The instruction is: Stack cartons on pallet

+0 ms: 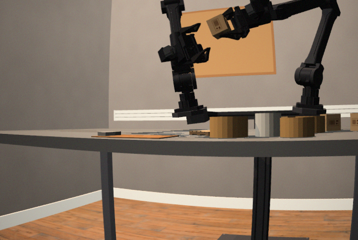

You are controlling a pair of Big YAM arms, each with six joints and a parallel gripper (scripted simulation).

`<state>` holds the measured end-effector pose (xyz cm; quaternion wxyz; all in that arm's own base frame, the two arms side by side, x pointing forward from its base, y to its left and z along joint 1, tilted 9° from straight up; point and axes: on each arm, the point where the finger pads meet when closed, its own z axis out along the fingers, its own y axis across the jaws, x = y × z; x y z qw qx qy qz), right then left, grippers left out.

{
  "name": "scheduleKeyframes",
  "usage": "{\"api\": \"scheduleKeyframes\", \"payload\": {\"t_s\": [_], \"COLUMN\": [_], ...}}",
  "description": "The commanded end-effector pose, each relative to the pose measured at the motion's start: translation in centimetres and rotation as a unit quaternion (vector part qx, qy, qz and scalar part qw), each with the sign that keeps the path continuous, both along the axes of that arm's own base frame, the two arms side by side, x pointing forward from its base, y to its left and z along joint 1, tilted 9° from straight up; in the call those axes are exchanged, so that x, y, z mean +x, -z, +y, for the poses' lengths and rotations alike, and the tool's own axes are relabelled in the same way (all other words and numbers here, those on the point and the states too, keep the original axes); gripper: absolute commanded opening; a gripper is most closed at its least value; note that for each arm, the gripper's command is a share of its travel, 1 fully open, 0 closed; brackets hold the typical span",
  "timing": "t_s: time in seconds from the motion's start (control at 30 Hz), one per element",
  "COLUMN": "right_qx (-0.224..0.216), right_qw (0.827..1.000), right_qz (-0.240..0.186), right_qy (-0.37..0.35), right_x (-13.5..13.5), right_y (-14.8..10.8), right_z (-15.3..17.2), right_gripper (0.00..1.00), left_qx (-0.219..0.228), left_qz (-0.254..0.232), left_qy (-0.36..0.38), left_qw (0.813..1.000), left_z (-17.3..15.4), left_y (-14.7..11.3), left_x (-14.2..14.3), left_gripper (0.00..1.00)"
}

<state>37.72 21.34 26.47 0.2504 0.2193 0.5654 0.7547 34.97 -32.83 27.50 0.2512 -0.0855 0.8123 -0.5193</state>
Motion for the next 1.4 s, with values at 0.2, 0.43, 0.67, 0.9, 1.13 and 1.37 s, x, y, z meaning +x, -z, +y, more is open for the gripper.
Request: {"api": "scheduleKeyframes", "payload": {"t_s": [0.2, 0.43, 0.67, 0.9, 1.13, 1.37], "right_qx": [0.007, 0.007, -0.049, -0.185, -0.291, -0.427], "right_qw": [1.0, 1.0, 0.996, 0.968, 0.929, 0.865], "right_qz": [-0.011, -0.011, -0.059, -0.09, -0.103, -0.104], "right_qy": [-0.004, -0.004, 0.042, 0.145, 0.202, 0.245], "right_x": [-0.2, -0.2, 1.7, 6.3, 8.9, 11.0], "right_y": [-0.8, -0.8, -1.4, -0.6, -0.2, 0.5], "right_z": [0.1, 0.1, -0.8, -4.3, -7.3, -11.5], "right_gripper": [1.0, 1.0, 1.0, 1.0, 1.0, 1.0], "left_qx": [-0.007, -0.007, -0.007, -0.007, -0.01, -0.004], "left_qz": [-0.008, -0.008, -0.008, -0.008, -0.003, 0.013], "left_qy": [-0.002, -0.002, -0.002, -0.002, 0.002, 0.004], "left_qw": [1.0, 1.0, 1.0, 1.0, 1.0, 1.0], "left_z": [-0.1, -0.1, -0.1, -0.1, -1.2, -3.5], "left_y": [-1.2, -1.2, -1.2, -1.2, -0.4, 4.3], "left_x": [0.4, 0.4, 0.4, 0.4, 0.3, -0.5], "left_gripper": [0.54, 0.54, 0.54, 0.54, 0.54, 0.54]}}
